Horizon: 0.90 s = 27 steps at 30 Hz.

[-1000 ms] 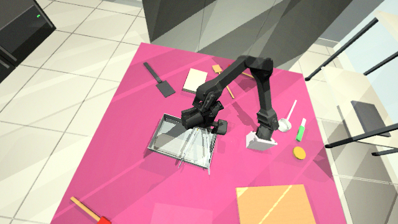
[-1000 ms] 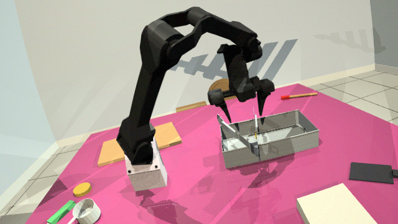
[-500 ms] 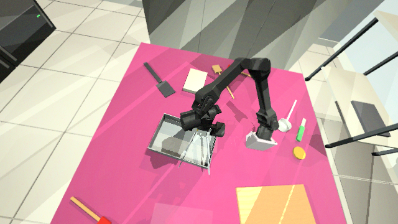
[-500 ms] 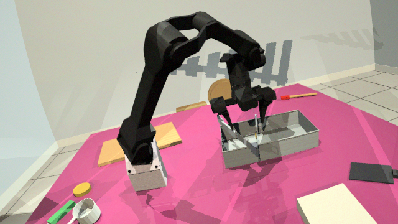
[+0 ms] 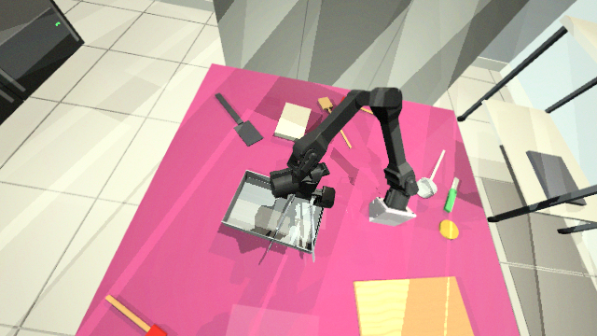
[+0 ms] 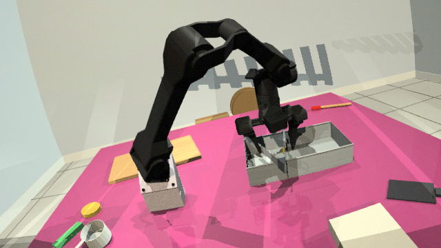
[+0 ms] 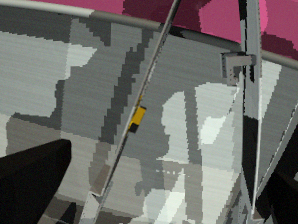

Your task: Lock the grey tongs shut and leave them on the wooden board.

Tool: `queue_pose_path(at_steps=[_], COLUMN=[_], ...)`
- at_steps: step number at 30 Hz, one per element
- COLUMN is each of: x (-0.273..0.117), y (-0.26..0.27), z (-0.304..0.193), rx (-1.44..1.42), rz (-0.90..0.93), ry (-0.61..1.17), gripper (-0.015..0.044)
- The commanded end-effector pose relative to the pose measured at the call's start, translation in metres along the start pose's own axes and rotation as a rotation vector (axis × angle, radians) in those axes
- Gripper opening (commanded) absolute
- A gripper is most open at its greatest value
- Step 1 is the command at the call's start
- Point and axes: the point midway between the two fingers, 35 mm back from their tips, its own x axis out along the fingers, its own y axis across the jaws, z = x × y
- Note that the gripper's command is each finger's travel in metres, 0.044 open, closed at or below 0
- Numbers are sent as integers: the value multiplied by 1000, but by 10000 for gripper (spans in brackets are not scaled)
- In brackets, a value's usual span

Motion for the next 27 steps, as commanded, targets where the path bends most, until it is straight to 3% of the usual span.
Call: queue_pose_path(at_steps=[1, 24, 27], x=[7, 43, 39], y=[-1, -5, -4], z=[1, 4, 3], rx=[-8, -7, 1], rz=[-1, -2, -1], ry=[-5, -10, -6], gripper=[440, 440, 361])
